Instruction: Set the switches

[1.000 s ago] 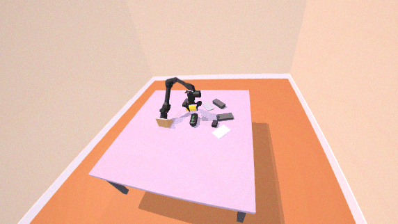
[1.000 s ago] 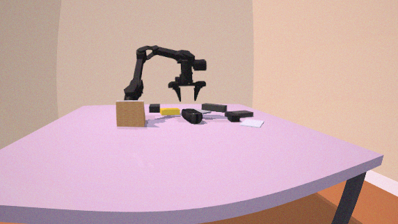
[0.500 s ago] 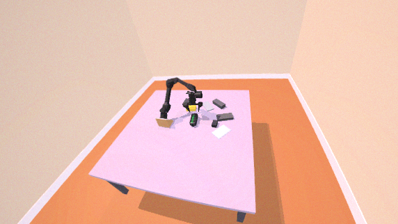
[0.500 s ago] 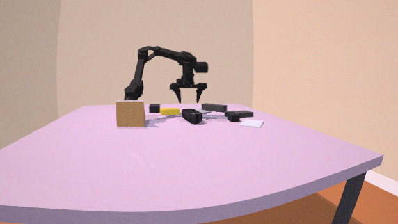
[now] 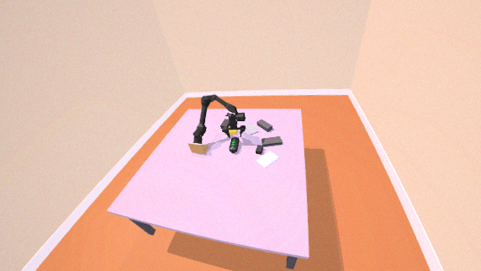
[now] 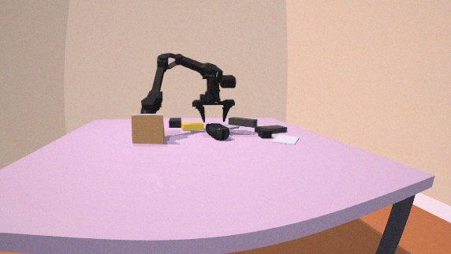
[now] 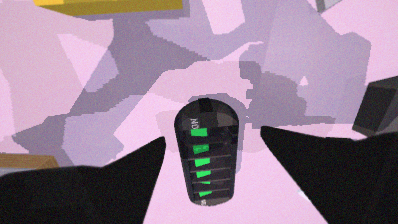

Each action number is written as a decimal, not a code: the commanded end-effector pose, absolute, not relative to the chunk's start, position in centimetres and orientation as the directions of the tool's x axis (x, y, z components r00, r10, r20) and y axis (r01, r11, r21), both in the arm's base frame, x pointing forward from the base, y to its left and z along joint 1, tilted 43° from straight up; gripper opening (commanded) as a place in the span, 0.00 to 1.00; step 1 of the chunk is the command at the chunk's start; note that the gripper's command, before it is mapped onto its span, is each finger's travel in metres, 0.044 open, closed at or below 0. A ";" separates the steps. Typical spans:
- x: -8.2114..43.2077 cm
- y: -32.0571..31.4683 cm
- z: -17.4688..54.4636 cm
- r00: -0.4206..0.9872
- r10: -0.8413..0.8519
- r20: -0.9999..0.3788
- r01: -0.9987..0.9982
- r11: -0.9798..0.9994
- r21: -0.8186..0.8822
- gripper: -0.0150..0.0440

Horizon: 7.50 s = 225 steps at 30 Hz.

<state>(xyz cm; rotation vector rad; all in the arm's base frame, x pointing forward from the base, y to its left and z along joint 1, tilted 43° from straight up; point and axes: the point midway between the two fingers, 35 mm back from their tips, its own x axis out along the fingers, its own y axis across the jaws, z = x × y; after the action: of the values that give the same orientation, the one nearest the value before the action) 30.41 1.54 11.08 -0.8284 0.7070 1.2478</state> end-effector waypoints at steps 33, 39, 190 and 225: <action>30.5 3.0 9.4 0.179 0.520 -0.835 -0.984 0.114 -0.139 0.81; 30.4 2.6 9.6 0.179 0.520 -0.835 -0.984 0.114 -0.139 0.82; 28.7 -8.8 9.8 0.176 0.728 -0.662 -0.984 0.113 -0.137 0.82; 28.5 -11.5 8.6 0.174 0.776 -0.606 -0.984 0.113 -0.137 0.82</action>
<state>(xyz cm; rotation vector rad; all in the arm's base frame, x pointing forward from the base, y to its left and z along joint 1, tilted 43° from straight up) 28.40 -10.93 8.93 -0.5768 0.4401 1.3531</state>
